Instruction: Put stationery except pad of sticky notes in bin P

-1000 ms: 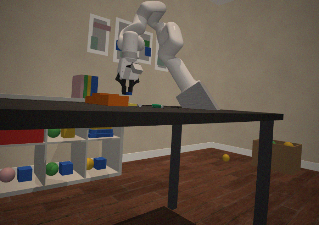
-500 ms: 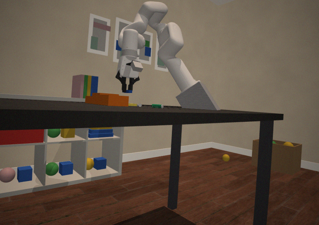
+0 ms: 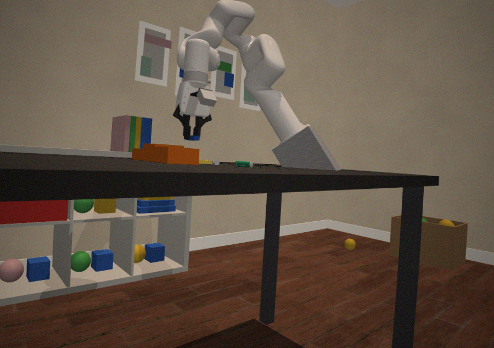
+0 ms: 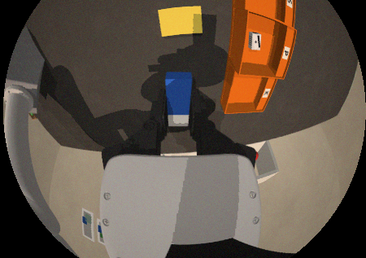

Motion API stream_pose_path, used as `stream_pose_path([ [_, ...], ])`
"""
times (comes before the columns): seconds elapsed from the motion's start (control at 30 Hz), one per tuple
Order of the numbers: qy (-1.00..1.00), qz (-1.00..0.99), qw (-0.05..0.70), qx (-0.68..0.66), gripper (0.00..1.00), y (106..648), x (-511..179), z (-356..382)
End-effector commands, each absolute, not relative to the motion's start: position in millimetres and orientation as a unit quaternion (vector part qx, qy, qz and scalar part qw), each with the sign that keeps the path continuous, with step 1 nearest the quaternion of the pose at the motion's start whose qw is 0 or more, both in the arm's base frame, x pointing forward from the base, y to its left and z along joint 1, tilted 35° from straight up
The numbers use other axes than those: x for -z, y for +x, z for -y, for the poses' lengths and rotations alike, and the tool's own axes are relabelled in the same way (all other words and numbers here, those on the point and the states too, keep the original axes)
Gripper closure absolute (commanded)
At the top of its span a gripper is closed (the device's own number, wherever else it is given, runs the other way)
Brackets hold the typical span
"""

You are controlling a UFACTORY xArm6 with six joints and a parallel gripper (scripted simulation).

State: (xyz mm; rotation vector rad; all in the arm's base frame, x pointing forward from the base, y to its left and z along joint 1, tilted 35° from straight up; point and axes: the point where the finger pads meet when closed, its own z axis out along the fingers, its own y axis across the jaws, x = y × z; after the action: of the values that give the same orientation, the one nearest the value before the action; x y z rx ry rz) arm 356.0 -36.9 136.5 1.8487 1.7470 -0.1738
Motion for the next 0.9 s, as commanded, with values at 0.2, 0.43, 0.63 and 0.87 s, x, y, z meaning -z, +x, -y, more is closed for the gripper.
stream_pose_path([
  [0.2, 0.677, -0.672, 0.291, 0.073, 1.00, 400.3, -137.2, 14.1],
  [0.43, 0.673, -0.676, 0.290, 0.075, 1.00, 437.0, -137.9, -6.4],
  [0.63, 0.673, -0.676, 0.290, 0.075, 1.00, 467.3, -138.6, -23.3],
  [0.87, 0.673, -0.676, 0.290, 0.075, 1.00, 469.3, -138.8, -24.1],
])
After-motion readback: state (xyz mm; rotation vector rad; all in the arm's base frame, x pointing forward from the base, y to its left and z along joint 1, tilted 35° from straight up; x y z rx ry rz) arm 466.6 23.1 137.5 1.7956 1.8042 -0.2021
